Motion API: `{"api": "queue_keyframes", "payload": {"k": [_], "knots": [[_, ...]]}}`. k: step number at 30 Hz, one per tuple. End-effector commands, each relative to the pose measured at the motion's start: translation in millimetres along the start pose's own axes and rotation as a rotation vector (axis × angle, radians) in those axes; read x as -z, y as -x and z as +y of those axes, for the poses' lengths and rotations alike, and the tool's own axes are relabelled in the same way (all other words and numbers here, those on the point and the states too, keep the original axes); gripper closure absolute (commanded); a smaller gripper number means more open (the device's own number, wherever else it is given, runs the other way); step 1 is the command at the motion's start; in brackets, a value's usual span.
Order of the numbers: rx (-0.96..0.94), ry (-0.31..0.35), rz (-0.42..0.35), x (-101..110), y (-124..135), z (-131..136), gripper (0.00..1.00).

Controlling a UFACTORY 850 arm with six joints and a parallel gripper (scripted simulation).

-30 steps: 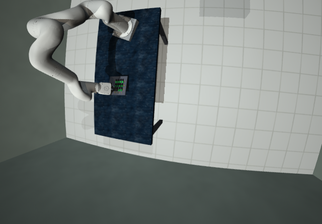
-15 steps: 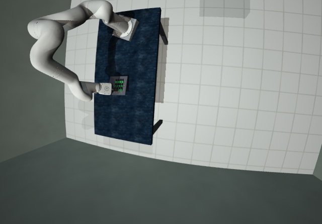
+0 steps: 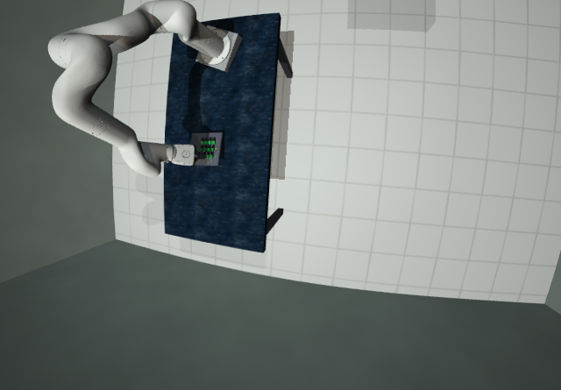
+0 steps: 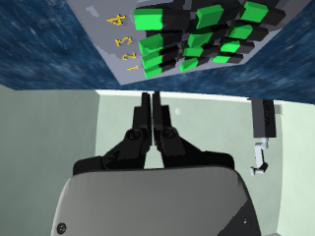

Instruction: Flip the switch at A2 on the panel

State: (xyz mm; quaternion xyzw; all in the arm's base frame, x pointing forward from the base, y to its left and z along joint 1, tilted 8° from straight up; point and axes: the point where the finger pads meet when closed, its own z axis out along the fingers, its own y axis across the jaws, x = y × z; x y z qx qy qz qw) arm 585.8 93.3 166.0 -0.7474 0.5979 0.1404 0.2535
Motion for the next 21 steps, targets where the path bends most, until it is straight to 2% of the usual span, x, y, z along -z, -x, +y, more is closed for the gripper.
{"api": "queue_keyframes", "payload": {"k": [1, 13, 21], "knots": [[0.001, -0.002, 0.0, -1, -1, -1, 1.0], [0.001, -0.002, 0.0, -17, -12, -1, 1.0], [0.001, -0.002, 0.0, -18, -13, -1, 1.0]]}}
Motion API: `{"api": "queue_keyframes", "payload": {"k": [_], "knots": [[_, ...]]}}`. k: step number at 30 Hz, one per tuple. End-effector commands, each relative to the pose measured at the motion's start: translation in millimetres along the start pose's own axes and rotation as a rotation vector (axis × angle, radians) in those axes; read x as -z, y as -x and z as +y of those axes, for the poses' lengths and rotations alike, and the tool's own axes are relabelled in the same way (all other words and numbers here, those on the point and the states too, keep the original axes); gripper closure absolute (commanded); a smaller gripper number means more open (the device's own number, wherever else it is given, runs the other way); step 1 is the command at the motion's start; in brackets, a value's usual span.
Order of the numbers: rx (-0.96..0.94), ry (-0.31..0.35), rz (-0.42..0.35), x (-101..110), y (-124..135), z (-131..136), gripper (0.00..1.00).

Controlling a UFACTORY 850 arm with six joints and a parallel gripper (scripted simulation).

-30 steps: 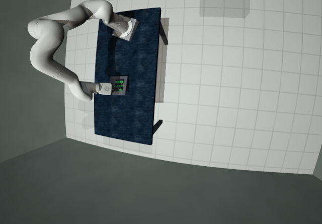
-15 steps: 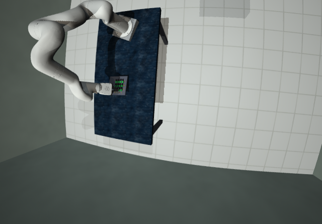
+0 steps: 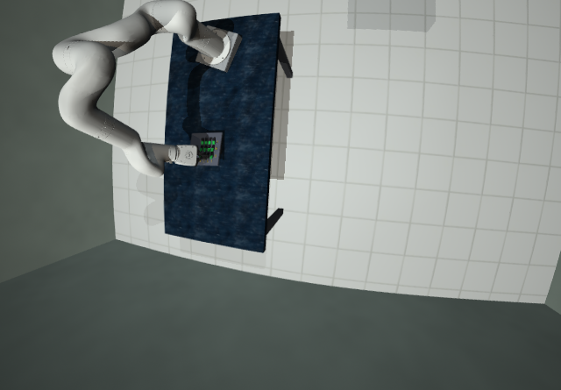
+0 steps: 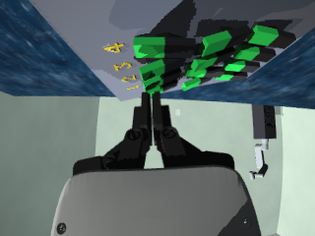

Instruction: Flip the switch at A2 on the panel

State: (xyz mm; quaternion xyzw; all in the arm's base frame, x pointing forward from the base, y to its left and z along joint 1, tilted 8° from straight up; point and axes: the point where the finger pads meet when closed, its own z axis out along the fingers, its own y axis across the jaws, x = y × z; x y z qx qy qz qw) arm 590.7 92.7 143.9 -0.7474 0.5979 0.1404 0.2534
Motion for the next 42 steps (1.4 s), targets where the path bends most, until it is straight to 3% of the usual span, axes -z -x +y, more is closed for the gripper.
{"api": "queue_keyframes", "payload": {"k": [1, 34, 42], "knots": [[0.001, -0.002, 0.0, 0.1, -0.1, -0.9, 1.0], [0.001, -0.002, 0.0, -4.4, -3.2, -0.9, 1.0], [0.001, -0.002, 0.0, 2.6, 1.7, -0.9, 1.0]]}}
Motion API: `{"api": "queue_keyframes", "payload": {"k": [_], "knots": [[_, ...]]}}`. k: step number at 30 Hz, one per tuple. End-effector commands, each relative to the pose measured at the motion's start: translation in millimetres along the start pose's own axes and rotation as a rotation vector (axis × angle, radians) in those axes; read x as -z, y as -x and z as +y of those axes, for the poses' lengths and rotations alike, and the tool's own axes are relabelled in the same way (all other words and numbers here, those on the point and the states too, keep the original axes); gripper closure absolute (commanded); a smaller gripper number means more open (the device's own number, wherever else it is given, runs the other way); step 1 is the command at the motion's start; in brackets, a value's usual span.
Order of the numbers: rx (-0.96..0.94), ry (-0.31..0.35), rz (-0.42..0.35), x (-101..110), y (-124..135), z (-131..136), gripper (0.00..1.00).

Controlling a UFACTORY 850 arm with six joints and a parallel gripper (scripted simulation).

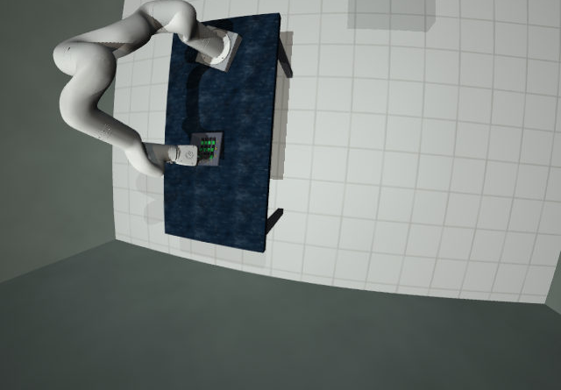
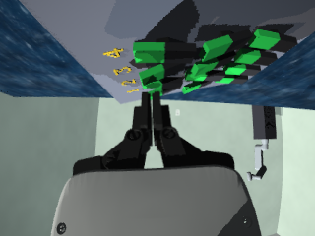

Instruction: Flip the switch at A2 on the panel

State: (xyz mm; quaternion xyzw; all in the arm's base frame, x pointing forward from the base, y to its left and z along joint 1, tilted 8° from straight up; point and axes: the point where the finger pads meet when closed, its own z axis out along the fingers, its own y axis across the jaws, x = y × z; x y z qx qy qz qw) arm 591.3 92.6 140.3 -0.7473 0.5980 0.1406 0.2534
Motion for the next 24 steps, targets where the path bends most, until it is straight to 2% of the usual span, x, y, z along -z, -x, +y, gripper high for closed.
{"api": "queue_keyframes", "payload": {"k": [1, 8, 24], "knots": [[0.001, -0.002, 0.0, 8, 5, -1, 1.0], [0.001, -0.002, 0.0, 21, 15, -1, 1.0], [0.001, -0.002, 0.0, 22, 15, -1, 1.0]]}}
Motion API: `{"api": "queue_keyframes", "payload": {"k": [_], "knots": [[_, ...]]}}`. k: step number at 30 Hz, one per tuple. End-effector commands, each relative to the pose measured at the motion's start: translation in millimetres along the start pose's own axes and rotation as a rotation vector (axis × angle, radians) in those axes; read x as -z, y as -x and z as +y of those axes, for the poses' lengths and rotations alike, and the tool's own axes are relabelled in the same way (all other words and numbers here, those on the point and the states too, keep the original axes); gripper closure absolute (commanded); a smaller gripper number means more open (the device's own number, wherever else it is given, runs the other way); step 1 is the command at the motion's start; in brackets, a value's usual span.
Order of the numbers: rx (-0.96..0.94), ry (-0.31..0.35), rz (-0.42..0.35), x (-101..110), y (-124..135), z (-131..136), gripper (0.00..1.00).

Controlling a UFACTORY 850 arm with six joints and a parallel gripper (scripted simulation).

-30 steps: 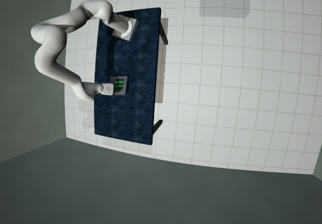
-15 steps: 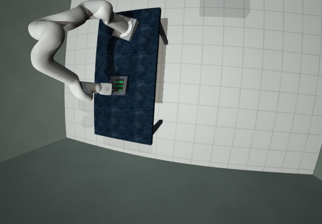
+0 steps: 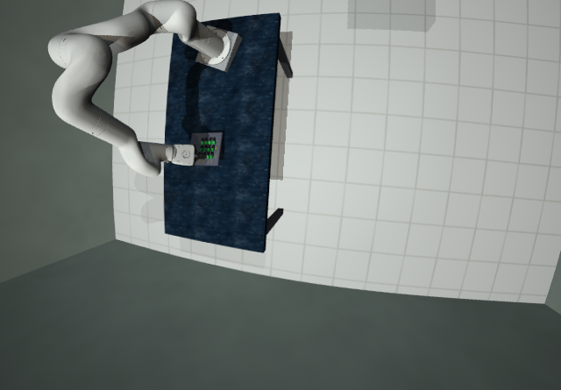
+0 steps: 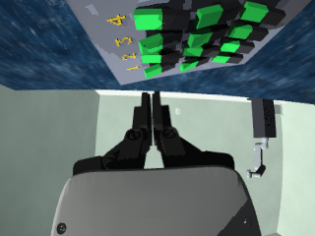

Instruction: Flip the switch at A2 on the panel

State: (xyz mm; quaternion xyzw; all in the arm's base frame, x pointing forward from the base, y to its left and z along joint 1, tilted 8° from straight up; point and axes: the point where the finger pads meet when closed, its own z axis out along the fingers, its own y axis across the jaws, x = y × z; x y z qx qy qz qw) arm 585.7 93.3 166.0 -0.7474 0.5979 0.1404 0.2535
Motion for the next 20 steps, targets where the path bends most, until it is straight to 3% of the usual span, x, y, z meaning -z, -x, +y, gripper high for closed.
{"api": "queue_keyframes", "payload": {"k": [1, 20], "knots": [[0.001, -0.002, 0.0, 1, 1, -1, 1.0], [0.001, -0.002, 0.0, 23, 16, 0, 1.0]]}}
